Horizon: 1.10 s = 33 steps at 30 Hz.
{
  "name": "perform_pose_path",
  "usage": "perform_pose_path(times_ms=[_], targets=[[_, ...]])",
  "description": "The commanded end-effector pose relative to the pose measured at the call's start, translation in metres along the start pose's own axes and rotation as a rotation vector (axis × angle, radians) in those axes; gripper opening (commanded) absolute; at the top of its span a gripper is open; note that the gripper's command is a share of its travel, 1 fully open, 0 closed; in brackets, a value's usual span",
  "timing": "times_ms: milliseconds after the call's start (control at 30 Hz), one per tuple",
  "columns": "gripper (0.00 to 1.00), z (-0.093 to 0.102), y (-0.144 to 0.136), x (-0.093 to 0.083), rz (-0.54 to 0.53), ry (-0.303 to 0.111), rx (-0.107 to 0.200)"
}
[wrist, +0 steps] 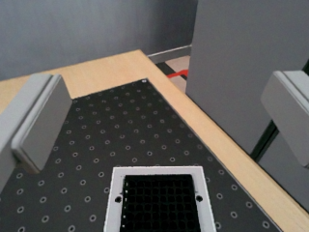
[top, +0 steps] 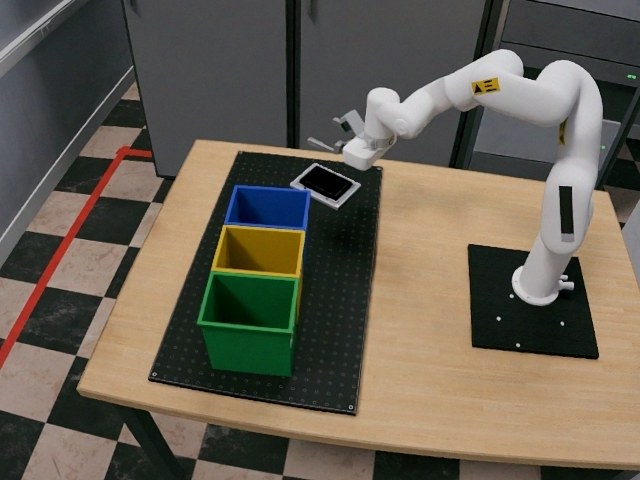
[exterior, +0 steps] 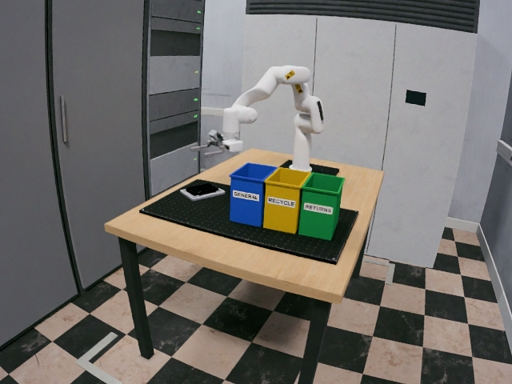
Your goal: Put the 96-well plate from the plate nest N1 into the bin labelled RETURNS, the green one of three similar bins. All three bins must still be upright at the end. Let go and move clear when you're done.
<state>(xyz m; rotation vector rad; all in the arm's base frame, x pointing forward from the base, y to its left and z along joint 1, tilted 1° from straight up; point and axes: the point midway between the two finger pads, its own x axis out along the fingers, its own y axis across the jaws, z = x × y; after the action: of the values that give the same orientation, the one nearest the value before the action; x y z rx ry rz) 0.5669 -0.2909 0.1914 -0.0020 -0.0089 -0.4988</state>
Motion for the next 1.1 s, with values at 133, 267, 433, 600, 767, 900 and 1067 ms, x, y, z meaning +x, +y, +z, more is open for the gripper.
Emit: perform_pose_path(times_ms=[133, 267, 433, 600, 767, 900, 1067], targets=[[0.37, -0.010, 0.000, 0.001, 0.000, -0.005, 0.007], [0.37, -0.017, 0.000, 0.001, 0.000, -0.005, 0.007], [0.37, -0.022, 0.000, 0.001, 0.000, -0.005, 0.007], [0.37, -0.030, 0.000, 0.001, 0.000, -0.005, 0.007], [0.37, -0.039, 0.000, 0.001, 0.000, -0.005, 0.007], [0.37, -0.045, 0.000, 0.001, 0.000, -0.005, 0.007], [0.37, -0.050, 0.000, 0.001, 0.000, -0.005, 0.007]])
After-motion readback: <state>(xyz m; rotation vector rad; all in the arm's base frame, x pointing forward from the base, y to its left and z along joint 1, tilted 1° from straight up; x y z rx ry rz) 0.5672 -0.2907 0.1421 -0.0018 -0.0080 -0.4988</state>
